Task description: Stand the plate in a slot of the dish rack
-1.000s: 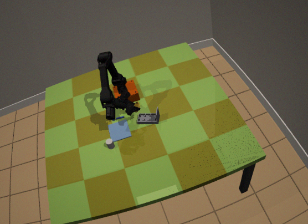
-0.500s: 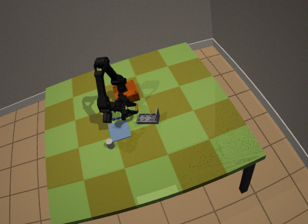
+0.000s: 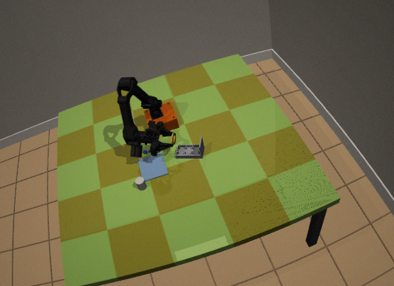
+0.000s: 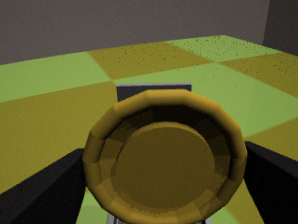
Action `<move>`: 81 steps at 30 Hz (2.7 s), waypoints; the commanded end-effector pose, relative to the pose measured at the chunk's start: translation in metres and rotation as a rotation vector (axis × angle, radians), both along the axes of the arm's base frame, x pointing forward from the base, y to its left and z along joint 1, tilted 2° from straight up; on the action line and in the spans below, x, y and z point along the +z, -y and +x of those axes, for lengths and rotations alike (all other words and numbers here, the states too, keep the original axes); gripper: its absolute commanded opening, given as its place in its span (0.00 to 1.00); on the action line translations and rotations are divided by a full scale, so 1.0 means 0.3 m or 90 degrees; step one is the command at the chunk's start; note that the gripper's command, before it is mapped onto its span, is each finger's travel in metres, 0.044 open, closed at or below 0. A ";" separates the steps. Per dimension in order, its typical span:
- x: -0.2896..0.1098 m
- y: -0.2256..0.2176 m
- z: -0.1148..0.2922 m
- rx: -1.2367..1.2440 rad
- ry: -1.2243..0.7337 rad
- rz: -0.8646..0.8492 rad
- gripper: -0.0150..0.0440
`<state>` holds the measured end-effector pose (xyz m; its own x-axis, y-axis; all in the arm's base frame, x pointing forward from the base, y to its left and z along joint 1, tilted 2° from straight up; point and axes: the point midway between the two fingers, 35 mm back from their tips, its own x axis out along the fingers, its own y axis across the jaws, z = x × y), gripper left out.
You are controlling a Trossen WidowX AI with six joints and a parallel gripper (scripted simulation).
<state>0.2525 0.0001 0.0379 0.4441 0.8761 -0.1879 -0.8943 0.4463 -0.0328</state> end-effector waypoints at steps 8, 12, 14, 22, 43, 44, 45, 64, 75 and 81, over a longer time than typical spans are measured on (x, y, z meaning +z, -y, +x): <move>-0.032 -0.013 0.004 -0.005 -0.004 0.006 0.25; -0.066 -0.026 0.012 -0.004 -0.003 0.004 0.25; -0.078 -0.031 0.017 -0.004 -0.002 0.003 0.25; -0.100 -0.053 0.034 -0.004 0.003 -0.002 0.25; -0.106 -0.111 0.055 -0.005 0.009 -0.012 0.25; -0.120 -0.110 0.056 -0.005 0.010 -0.012 0.25; -0.142 -0.110 0.055 -0.005 0.011 -0.013 0.25; -0.144 -0.105 0.062 -0.005 0.017 -0.016 0.39; -0.144 -0.105 0.062 -0.005 0.017 -0.016 0.88; -0.144 -0.105 0.062 -0.005 0.017 -0.016 0.93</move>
